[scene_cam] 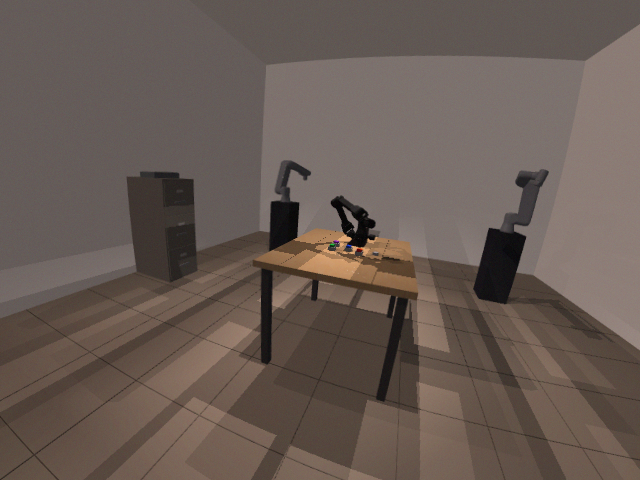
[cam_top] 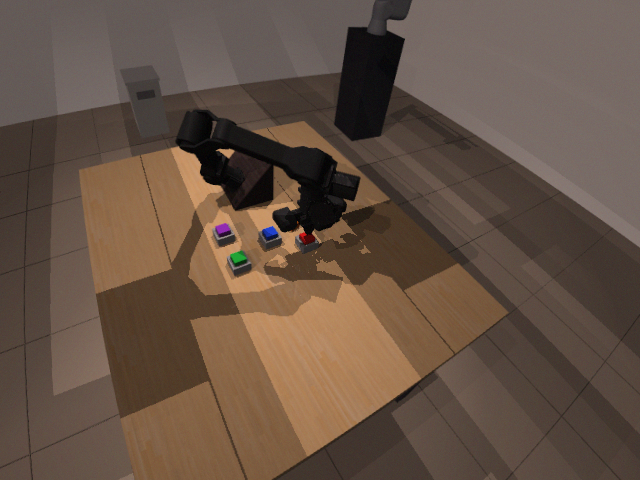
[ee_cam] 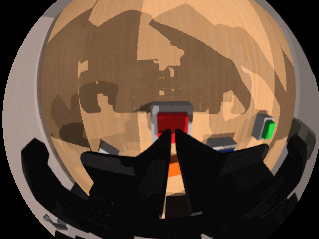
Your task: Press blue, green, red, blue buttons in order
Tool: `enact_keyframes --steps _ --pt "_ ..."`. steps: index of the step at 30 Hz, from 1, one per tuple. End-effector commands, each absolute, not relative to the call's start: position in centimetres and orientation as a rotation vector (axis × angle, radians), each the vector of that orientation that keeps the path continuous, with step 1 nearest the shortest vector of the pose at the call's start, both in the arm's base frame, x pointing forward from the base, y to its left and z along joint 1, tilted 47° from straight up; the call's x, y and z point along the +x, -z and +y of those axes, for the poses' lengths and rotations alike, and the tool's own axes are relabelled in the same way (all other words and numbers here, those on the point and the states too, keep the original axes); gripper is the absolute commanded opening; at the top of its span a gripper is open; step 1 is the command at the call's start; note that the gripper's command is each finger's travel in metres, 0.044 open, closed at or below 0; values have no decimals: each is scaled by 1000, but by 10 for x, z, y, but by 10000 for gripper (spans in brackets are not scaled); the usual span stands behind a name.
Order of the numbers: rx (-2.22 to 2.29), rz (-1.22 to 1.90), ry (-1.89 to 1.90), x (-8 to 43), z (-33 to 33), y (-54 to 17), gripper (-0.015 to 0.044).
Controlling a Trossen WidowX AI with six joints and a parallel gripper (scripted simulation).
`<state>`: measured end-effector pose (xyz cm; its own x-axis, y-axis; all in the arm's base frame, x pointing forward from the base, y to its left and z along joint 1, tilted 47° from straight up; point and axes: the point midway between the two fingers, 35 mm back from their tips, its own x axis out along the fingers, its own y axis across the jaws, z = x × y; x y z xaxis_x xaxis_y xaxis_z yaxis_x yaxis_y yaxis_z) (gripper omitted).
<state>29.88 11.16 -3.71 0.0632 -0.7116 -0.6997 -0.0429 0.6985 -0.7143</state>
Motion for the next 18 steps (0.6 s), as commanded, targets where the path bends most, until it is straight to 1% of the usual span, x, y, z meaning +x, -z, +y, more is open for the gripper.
enact_keyframes --steps 1,18 --pt "-679 1439 565 298 106 42 20" --pt "-679 1438 565 298 99 49 20"
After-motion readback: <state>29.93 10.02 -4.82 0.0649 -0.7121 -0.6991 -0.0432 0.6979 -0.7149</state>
